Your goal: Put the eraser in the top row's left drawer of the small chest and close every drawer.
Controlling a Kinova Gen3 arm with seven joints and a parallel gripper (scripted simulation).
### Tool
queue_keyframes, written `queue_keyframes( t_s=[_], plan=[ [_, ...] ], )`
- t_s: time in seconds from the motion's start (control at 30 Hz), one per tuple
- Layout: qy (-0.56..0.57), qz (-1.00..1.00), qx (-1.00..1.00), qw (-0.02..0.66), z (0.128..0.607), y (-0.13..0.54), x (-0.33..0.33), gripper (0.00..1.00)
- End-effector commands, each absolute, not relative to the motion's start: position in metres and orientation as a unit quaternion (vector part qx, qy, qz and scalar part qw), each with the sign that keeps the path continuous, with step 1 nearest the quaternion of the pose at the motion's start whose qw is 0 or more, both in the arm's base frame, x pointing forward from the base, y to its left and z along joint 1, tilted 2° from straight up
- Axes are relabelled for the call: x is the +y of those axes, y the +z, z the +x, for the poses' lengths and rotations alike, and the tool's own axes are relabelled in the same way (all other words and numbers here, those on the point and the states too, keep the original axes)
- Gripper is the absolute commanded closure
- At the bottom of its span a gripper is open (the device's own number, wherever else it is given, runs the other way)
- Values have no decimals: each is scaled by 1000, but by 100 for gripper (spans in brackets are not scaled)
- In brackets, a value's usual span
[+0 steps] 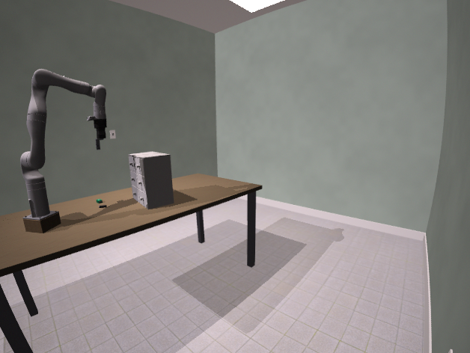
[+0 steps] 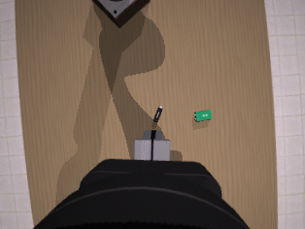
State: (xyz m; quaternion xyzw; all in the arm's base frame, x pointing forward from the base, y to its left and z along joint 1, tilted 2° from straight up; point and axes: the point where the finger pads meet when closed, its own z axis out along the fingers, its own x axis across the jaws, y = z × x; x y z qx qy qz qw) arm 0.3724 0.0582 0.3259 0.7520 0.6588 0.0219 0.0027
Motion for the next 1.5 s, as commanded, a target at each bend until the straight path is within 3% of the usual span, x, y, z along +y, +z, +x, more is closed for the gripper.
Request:
queue_keyframes(
  t_s=[0.0,1.2,1.23,1.47],
  plan=[
    [22,752,659,3,373,326,58,100],
    [21,752,659,2,373,327,58,100],
    [21,752,659,2,373,327,58,0],
    [21,752,659,2,373,327,58,0]
  ],
)
